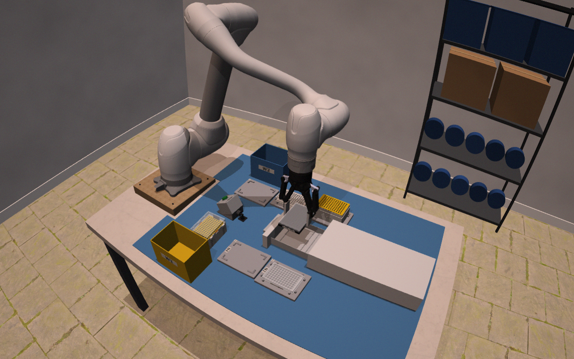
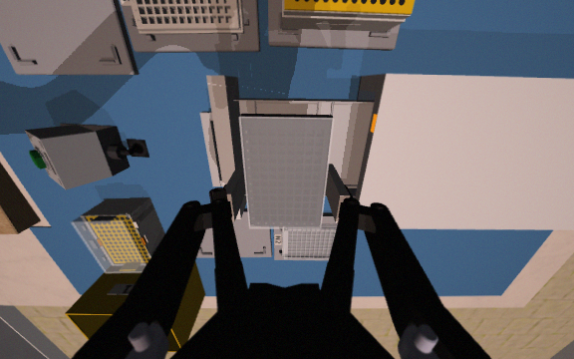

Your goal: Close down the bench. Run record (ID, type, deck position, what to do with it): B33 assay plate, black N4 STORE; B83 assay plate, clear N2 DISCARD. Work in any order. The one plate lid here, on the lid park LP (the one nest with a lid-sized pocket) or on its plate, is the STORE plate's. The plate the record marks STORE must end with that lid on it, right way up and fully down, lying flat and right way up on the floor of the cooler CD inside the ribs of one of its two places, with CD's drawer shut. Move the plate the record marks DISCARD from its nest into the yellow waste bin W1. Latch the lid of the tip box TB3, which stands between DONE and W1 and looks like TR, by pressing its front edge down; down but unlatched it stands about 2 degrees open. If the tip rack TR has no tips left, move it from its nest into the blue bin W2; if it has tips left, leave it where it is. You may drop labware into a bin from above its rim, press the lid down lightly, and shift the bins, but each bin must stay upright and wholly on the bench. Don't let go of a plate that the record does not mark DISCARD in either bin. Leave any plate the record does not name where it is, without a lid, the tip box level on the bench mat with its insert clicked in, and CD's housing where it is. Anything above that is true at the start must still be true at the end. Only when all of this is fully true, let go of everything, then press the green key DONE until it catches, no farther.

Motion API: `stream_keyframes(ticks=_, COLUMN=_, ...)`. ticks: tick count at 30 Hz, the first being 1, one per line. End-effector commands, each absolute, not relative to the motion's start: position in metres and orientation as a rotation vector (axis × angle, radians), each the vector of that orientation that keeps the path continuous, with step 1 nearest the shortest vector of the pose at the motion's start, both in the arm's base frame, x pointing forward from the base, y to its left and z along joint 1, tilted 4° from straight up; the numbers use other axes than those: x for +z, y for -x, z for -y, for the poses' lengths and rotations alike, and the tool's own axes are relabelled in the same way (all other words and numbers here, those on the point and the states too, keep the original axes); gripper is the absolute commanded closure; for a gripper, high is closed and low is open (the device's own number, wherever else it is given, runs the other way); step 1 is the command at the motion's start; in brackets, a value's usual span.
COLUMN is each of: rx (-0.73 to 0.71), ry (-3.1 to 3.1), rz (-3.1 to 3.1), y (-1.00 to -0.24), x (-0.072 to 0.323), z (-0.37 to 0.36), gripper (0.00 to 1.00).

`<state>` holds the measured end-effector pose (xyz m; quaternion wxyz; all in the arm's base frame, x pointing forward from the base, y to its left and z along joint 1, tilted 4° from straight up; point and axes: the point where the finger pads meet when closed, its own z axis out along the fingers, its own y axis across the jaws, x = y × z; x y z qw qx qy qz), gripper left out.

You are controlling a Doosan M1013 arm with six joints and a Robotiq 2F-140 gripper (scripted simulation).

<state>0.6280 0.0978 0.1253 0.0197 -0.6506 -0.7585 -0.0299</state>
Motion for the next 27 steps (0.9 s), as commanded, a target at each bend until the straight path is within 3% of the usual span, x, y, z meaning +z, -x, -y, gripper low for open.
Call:
stream_keyframes(ticks=1, rx=-0.093, ry=2.019, rz=2.354, y=-0.628, x=0.121, z=-0.098, gripper=1.00)
stream_keyframes(ticks=27, rx=-0.093, ry=2.019, rz=2.354, y=-0.628, x=0.091, z=-0.100, gripper=1.00)
